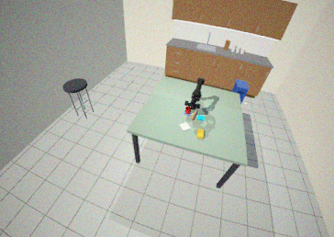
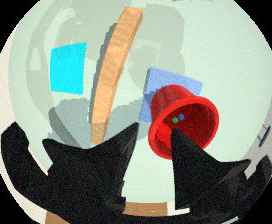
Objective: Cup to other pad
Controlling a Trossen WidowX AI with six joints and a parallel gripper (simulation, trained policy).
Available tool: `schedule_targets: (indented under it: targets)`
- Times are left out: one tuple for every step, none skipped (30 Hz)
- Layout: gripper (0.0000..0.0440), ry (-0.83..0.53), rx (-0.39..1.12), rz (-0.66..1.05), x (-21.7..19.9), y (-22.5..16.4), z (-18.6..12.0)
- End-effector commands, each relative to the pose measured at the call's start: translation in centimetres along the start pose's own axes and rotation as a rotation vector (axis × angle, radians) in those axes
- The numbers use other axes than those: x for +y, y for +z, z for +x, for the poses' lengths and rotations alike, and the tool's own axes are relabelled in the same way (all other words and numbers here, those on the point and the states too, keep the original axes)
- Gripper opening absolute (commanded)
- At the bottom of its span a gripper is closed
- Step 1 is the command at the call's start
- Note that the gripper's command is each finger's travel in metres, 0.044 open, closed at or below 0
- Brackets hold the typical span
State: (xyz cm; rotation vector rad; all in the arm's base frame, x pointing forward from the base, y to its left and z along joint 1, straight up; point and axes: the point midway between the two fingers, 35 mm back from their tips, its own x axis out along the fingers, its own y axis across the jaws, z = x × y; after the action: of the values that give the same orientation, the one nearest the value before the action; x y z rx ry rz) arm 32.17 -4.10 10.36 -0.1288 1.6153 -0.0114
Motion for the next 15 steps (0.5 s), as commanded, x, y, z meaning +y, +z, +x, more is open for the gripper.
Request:
schedule_targets:
  targets:
    - [0.0165,0.002,0.026,-0.034,-0.2,-0.3,1.7]
    - [0.0167,0.004,0.029,-0.044,-0.2,-0.4,2.1]
    - [0.0168,0.007,0.031,-0.054,-0.2,-0.4,2.5]
    - [0.0169,0.010,0.033,-0.065,-0.2,-0.4,2.9]
    - [0.0170,0.013,0.035,-0.077,-0.2,-0.4,3.2]
    - [0.0170,0.017,0.037,-0.090,-0.2,-0.4,3.6]
    - [0.0170,0.021,0.039,-0.103,-0.2,-0.5,4.0]
    - [0.0164,0.024,0.039,-0.118,-0.2,-0.5,4.3]
    - [0.0141,0.025,0.039,-0.133,-0.1,-0.5,4.6]
    - [0.0117,0.027,0.039,-0.149,-0.2,-0.5,4.8]
    - [0.0094,0.027,0.041,-0.166,-0.2,-0.5,5.1]
    - [0.0067,0.027,0.043,-0.183,-0.2,-0.6,5.3]
    - [0.0041,0.028,0.046,-0.200,-0.3,-0.6,5.5]
    - [0.0015,0.030,0.049,-0.216,-0.3,-0.7,5.6]
    - [0.0000,0.031,0.052,-0.232,-0.3,-0.8,5.8]
